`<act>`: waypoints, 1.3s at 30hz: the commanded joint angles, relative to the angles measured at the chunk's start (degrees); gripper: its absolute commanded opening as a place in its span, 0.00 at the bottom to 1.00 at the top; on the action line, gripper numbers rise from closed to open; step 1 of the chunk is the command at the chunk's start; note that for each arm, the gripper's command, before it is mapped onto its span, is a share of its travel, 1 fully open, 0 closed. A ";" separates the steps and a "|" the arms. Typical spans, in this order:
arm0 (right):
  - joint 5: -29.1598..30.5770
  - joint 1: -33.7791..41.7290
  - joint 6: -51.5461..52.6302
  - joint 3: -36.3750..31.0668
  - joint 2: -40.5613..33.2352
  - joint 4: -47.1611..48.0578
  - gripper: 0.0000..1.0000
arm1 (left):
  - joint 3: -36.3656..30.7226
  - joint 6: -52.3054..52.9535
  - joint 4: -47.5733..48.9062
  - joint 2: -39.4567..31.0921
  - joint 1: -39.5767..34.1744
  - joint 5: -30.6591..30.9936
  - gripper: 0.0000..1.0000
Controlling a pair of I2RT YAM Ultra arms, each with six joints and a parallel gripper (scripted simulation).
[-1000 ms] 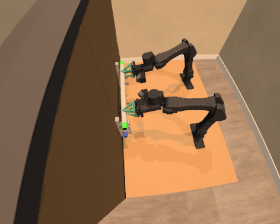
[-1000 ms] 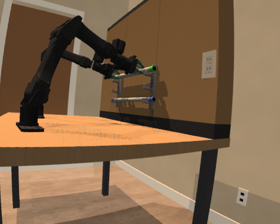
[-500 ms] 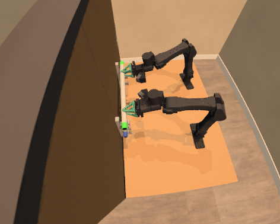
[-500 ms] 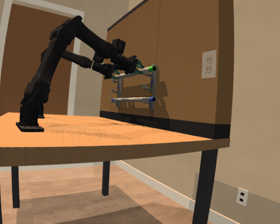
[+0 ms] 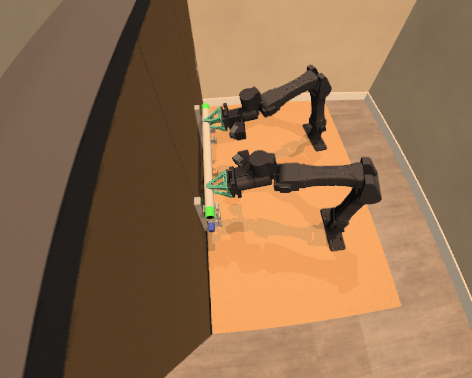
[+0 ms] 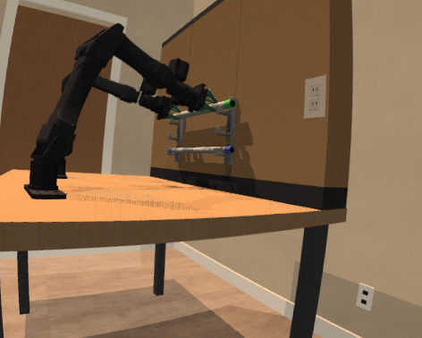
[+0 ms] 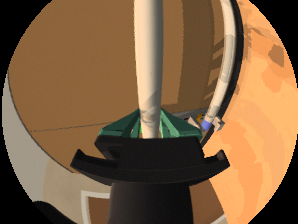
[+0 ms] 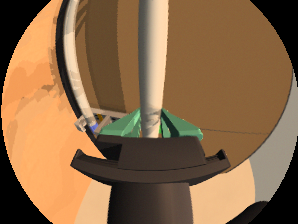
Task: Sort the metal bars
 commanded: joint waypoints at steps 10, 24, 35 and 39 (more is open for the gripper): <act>0.37 -0.27 -3.44 4.36 -1.90 6.07 0.00 | 4.28 2.40 6.85 -1.71 0.57 0.10 0.00; 0.34 -0.33 -3.13 -1.47 -0.95 12.06 0.00 | -1.58 2.17 13.07 -0.53 0.63 0.16 0.00; -0.02 -0.45 -3.44 -9.37 0.67 22.27 0.00 | -9.48 2.33 23.78 1.62 0.75 0.46 0.00; -0.09 -0.47 -3.54 -9.72 0.91 23.10 0.00 | -9.86 2.39 24.70 1.92 0.77 0.52 0.00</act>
